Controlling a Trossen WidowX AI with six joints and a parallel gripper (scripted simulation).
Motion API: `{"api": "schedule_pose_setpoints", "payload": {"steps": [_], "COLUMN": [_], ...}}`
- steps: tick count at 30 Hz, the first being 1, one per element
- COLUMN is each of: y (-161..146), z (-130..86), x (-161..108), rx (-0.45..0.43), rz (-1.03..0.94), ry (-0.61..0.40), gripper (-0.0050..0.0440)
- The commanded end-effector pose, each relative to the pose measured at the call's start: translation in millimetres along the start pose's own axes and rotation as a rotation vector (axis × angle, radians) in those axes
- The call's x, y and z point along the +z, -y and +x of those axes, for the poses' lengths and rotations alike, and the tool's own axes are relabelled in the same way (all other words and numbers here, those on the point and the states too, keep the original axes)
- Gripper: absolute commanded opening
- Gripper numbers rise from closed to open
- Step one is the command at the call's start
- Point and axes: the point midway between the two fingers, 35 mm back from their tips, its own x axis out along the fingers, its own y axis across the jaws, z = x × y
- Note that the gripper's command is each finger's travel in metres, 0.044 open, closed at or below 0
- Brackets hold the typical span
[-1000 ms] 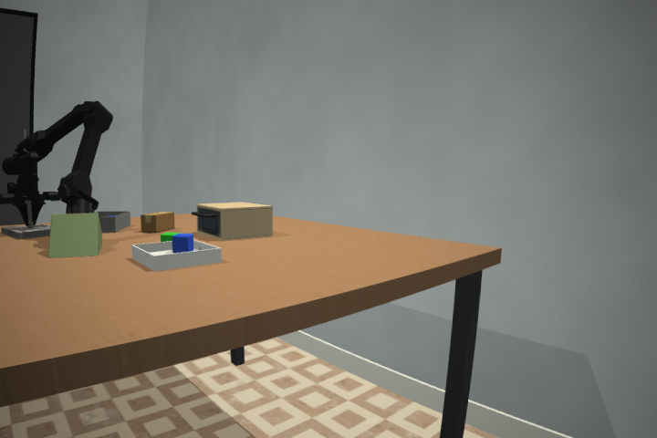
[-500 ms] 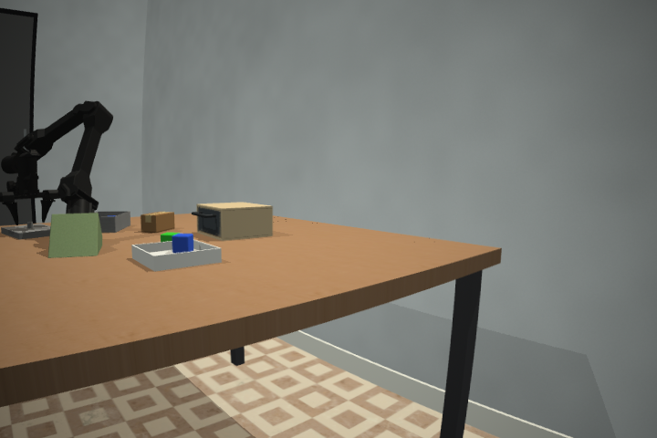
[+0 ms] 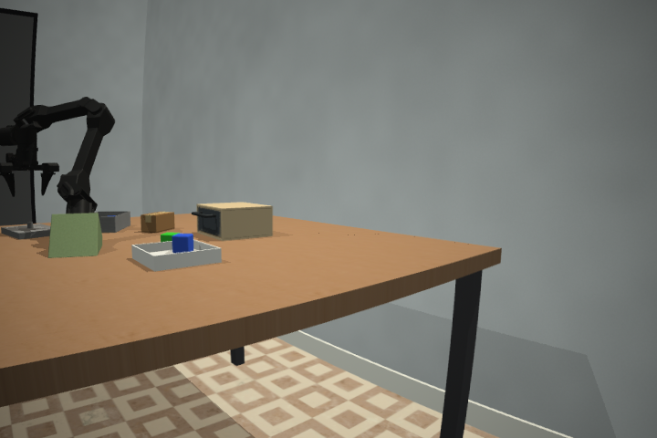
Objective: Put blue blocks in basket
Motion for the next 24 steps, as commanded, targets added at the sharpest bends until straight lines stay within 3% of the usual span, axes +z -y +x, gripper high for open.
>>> {"api": "schedule_pose_setpoints", "payload": {"steps": [1, 4, 5, 10, 19, 21, 24], "y": [0.6, 0.6, 10.1, 58.1, 141.0, 141.0, 168.4], "z": [-18.1, -18.1, -18.2, -18.4, -18.7, -18.7, -18.8], "x": [1.0, 1.0, -2.2, -2.3, -23.1, -23.1, -35.4], "rx": [-0.004, -0.004, -0.004, -0.005, -0.005, -0.005, -0.005], "rz": [0.001, 0.001, 0.068, -0.216, -0.432, -0.432, -0.54], "ry": [0.003, 0.003, 0.003, 0.003, 0.002, 0.002, 0.002], "gripper": [0.044, 0.044, 0.0286, 0.0286, 0.0286, 0.0286, 0.0286]}}
